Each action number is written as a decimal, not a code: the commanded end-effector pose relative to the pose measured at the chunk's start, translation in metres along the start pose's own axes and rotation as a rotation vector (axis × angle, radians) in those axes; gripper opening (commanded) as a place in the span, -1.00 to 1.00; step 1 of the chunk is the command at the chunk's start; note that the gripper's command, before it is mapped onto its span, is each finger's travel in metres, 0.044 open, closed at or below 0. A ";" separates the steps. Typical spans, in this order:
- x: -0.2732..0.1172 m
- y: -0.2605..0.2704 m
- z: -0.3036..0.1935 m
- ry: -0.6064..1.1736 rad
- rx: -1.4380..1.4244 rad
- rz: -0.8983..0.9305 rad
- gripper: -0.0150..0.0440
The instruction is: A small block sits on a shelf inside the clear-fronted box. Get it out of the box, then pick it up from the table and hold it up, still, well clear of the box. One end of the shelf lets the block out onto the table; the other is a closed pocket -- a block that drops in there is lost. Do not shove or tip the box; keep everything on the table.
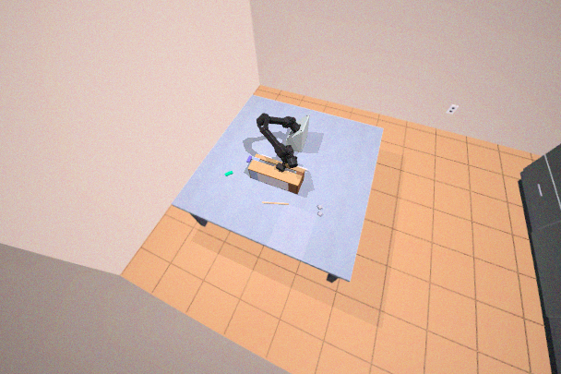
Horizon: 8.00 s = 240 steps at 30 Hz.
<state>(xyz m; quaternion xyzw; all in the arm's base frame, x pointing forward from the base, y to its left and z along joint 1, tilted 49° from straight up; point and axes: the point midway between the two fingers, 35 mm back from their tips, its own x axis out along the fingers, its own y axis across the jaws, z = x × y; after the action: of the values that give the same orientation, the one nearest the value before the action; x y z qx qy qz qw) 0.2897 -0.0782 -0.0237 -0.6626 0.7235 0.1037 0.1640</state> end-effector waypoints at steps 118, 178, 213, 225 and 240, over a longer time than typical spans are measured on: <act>-0.012 0.029 -0.177 -0.352 3.128 0.499 0.47; 0.088 0.040 -0.170 -0.232 4.364 1.710 0.47; 0.134 0.042 -0.152 -0.238 4.366 1.701 0.21; 0.121 0.035 -0.156 -0.319 4.320 1.717 -0.49; 0.075 0.041 -0.172 -0.234 4.371 1.711 -0.49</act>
<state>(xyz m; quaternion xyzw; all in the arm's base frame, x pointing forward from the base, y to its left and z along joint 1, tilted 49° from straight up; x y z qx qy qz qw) 0.2267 -0.2112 0.0967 -0.7635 0.2668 0.4906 -0.3244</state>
